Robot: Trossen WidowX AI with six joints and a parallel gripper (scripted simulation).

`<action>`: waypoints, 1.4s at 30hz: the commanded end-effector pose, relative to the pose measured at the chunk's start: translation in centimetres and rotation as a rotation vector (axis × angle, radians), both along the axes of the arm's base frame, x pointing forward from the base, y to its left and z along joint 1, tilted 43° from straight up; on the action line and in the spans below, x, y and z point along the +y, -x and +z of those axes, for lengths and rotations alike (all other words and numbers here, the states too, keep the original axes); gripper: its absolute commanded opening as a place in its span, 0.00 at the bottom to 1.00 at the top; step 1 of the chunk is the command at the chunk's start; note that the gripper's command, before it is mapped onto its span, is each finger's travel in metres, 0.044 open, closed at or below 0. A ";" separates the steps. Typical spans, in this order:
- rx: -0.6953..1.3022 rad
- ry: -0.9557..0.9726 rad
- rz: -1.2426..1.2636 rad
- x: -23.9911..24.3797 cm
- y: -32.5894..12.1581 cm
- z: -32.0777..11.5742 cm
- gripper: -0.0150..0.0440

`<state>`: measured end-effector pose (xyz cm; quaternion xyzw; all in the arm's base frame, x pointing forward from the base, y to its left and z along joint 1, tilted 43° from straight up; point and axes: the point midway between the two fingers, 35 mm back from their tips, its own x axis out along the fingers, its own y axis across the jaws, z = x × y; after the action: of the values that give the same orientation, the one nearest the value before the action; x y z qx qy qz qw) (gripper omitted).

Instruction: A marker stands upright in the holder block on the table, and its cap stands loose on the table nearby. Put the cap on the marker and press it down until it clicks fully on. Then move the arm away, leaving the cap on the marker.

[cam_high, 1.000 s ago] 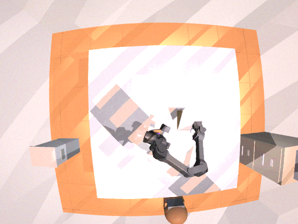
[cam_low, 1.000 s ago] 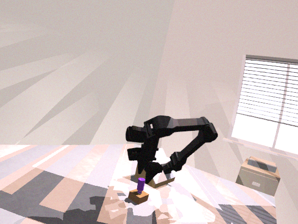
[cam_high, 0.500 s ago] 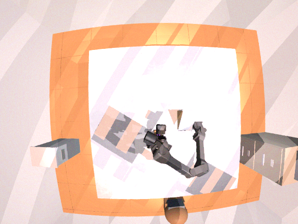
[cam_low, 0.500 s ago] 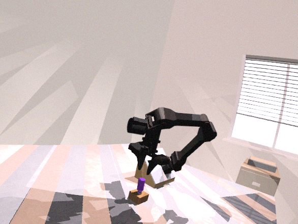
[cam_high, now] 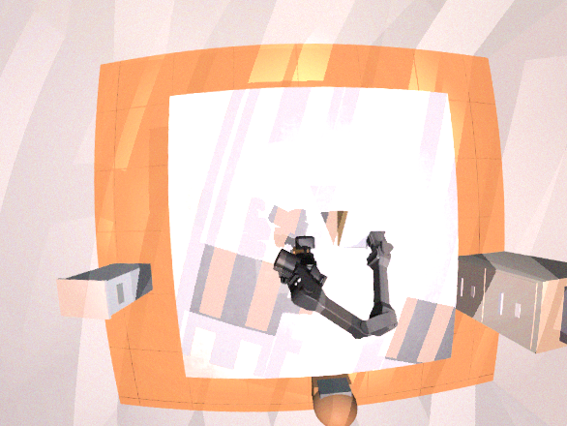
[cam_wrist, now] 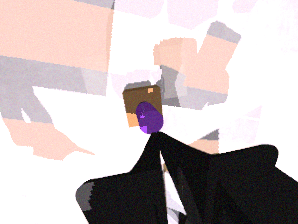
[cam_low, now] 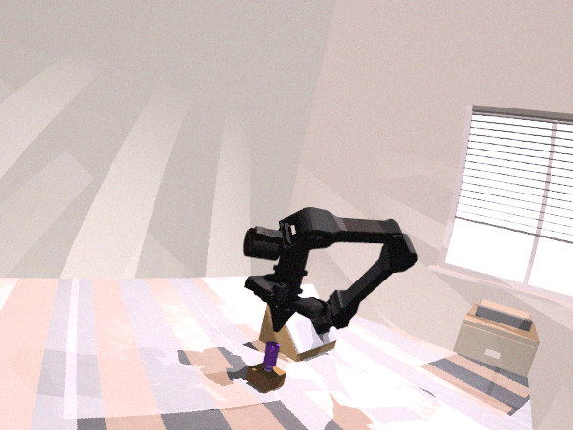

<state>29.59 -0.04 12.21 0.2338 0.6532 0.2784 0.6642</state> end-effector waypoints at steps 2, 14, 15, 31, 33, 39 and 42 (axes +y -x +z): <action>-0.003 -0.002 0.004 0.1 0.0 -0.2 0.25; -0.004 -0.003 0.004 1.2 0.0 -1.3 0.25; -0.004 -0.003 0.004 1.3 0.0 -1.4 0.25; -0.004 -0.004 0.005 2.8 0.0 -3.0 0.25; -0.013 0.002 0.002 2.2 -0.2 -2.6 0.25; -0.009 0.004 -0.010 1.6 -0.3 -1.9 0.25; 0.007 0.009 -0.060 -1.4 -0.5 1.2 0.25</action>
<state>29.66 1.14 10.99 0.2427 0.6551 0.2721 0.6618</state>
